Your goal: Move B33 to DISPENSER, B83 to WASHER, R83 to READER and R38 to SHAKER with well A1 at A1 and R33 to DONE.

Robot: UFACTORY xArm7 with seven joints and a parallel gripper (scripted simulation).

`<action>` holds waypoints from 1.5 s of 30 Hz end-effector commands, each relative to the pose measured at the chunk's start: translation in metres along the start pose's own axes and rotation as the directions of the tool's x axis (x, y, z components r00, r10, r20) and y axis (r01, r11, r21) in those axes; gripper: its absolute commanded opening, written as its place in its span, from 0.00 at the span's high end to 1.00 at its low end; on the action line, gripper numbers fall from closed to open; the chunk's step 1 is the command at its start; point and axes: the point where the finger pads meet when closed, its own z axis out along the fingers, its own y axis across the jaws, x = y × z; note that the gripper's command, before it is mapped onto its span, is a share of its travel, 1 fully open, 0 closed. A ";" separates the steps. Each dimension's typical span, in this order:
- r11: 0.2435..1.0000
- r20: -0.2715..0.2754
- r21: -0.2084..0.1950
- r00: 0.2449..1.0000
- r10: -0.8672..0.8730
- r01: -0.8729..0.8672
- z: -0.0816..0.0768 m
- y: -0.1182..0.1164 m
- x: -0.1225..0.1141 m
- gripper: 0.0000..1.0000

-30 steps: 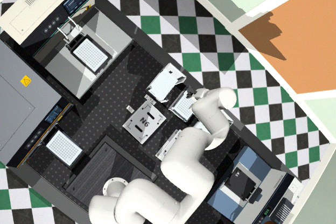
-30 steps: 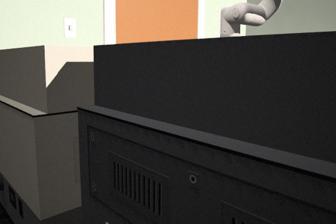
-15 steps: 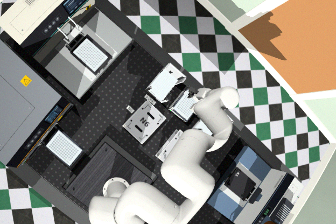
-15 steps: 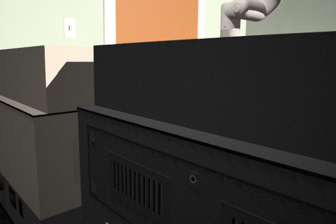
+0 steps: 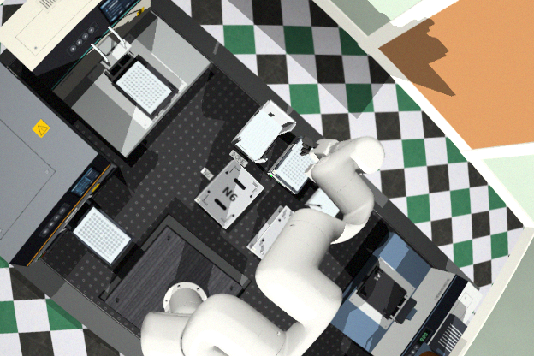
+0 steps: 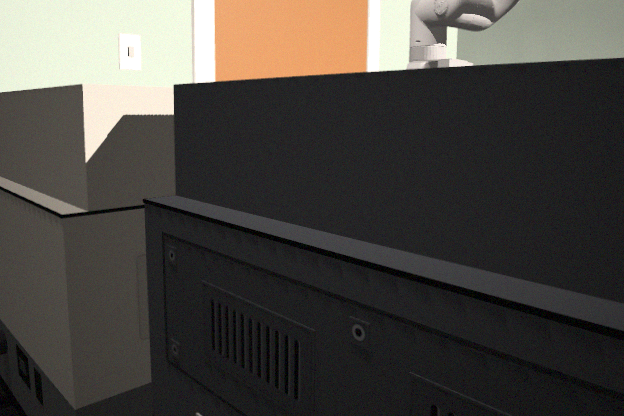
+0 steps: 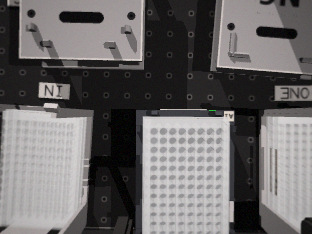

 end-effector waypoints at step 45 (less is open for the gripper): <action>0.740 0.003 -0.004 0.740 0.673 -0.673 -0.018 0.068 0.025 0.00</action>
